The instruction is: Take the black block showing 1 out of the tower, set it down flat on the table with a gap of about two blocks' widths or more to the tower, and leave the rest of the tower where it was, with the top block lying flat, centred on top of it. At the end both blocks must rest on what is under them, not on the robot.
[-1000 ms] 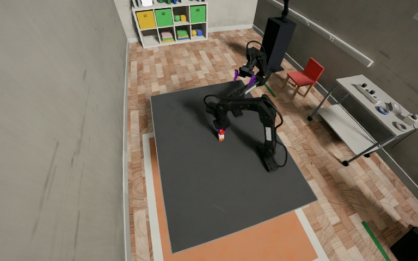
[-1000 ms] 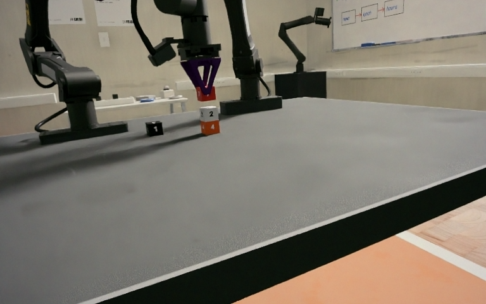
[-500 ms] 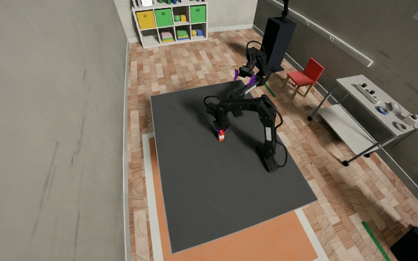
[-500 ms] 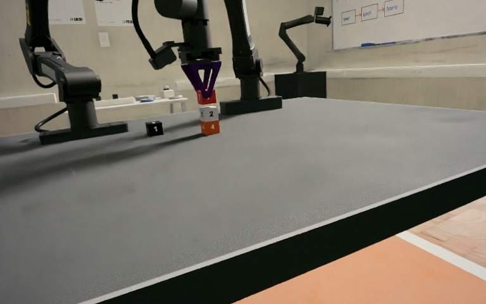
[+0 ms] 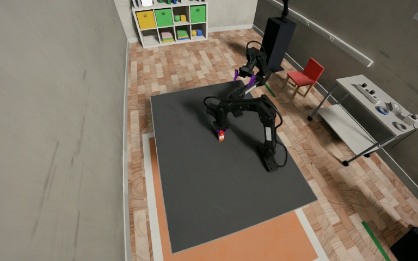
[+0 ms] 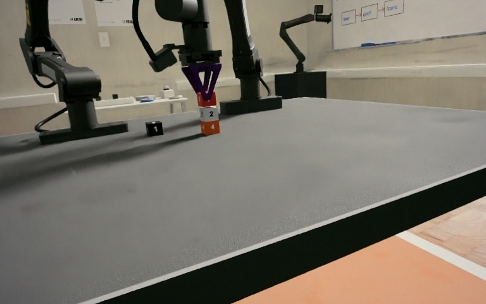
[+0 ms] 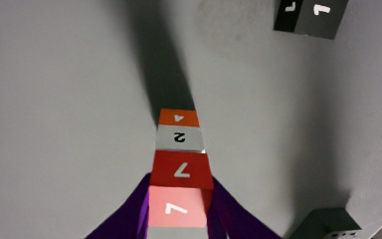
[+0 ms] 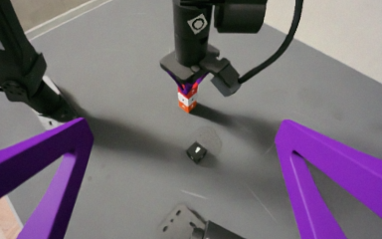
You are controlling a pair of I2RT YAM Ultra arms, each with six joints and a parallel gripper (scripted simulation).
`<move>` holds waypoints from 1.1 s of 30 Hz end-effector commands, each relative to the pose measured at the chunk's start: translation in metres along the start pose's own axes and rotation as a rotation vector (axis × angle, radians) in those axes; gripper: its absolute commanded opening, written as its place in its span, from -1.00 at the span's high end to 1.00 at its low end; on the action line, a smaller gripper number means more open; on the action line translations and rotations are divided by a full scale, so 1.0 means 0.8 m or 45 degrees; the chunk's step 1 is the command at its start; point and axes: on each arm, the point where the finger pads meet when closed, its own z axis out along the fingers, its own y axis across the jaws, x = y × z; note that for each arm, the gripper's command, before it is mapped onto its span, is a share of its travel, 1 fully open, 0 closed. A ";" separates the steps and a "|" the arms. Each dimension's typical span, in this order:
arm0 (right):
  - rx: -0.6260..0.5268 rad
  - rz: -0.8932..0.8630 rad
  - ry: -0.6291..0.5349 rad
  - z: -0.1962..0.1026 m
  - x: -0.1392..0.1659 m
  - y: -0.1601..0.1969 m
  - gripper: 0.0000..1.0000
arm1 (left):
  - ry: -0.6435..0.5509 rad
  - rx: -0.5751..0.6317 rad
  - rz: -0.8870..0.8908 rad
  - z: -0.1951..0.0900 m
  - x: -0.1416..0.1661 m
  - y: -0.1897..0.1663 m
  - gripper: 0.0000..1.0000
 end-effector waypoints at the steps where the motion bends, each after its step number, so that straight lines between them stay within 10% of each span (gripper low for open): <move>1: -0.011 -0.002 -0.009 -0.002 -0.009 0.002 -1.00 | -0.001 0.001 -0.011 0.008 0.002 0.003 0.47; 14: -0.011 -0.002 -0.009 -0.002 -0.009 0.002 -1.00 | -0.010 -0.008 -0.011 -0.002 0.001 0.005 0.47; 18: -0.011 -0.002 -0.009 -0.002 -0.009 0.002 -1.00 | -0.026 -0.024 -0.011 -0.013 -0.003 0.003 -0.12; 33: -0.011 -0.002 -0.009 -0.002 -0.009 0.002 -1.00 | -0.058 -0.051 -0.004 -0.045 -0.010 0.000 -0.12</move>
